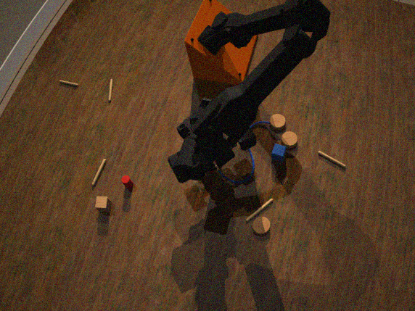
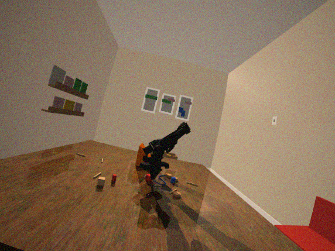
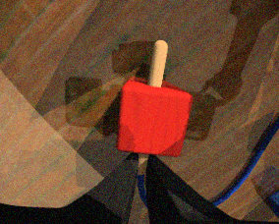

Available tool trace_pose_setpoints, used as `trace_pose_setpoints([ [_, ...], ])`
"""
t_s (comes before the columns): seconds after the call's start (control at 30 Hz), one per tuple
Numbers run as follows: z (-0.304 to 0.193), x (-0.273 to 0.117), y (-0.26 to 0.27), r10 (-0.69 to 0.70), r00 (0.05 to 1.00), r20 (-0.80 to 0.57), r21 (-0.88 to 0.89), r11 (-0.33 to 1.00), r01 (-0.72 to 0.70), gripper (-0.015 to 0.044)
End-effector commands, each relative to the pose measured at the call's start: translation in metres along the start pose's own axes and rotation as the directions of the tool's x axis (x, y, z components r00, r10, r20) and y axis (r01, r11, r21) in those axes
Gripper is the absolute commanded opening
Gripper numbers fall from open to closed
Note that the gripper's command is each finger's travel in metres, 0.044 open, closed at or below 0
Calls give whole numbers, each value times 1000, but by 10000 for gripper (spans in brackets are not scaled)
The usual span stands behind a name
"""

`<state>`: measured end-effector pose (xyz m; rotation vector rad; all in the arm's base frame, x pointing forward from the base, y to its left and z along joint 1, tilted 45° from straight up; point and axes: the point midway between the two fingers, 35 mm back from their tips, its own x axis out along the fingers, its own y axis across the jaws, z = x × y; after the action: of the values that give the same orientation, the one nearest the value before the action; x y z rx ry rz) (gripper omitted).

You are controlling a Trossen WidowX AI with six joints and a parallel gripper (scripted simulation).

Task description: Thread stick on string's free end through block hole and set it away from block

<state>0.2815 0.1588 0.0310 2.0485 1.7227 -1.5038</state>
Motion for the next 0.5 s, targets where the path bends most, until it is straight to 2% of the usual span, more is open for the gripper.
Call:
trace_pose_setpoints([
  [0.0,1,-1,0,1,1000,-7,-6,1000,-1,0],
  [0.17,1,0,0,0,1000,0,1,1000,0,120],
  [0.3,0,-10,1,2,1000,1,0,1000,-2,120],
  [0.47,-1,-77,1,2,1000,3,1,1000,-2,120],
])
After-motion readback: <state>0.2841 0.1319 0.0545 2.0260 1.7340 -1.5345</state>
